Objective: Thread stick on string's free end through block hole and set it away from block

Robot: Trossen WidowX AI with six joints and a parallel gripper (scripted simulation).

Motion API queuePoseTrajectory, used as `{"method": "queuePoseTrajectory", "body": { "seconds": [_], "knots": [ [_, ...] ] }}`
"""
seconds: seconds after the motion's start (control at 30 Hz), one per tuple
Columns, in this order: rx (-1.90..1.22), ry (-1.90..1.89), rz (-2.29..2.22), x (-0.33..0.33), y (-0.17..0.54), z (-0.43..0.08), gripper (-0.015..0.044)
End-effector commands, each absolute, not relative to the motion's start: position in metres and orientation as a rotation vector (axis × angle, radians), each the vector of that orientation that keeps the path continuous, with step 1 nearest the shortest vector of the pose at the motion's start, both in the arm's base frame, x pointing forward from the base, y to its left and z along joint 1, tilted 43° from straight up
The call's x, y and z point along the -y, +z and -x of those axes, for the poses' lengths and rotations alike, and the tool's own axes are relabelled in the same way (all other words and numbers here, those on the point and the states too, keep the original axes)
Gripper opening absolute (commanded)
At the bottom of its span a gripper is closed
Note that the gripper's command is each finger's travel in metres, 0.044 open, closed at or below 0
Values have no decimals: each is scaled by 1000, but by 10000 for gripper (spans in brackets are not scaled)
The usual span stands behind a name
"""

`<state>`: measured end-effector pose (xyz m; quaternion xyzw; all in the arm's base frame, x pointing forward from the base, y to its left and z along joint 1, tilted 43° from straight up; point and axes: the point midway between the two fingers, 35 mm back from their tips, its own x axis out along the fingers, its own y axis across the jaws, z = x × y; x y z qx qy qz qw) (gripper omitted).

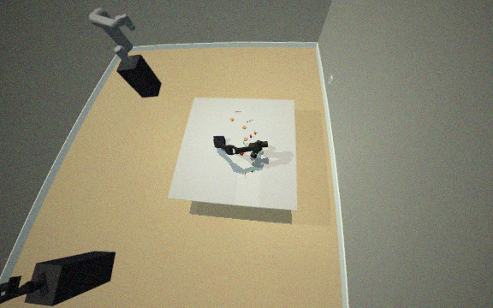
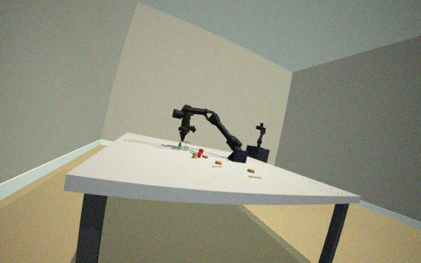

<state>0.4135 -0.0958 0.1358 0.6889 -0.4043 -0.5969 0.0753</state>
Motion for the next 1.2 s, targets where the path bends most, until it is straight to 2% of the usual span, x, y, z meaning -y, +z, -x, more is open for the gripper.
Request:
{"method": "queuePoseTrajectory", "body": {
  "seconds": [0.0, 1.17],
  "knots": [
    [1215, -1780, -2057, 101, 136, -418, 0],
    [1214, -1714, -2073, 125, 147, -426, 0]
  ]
}}
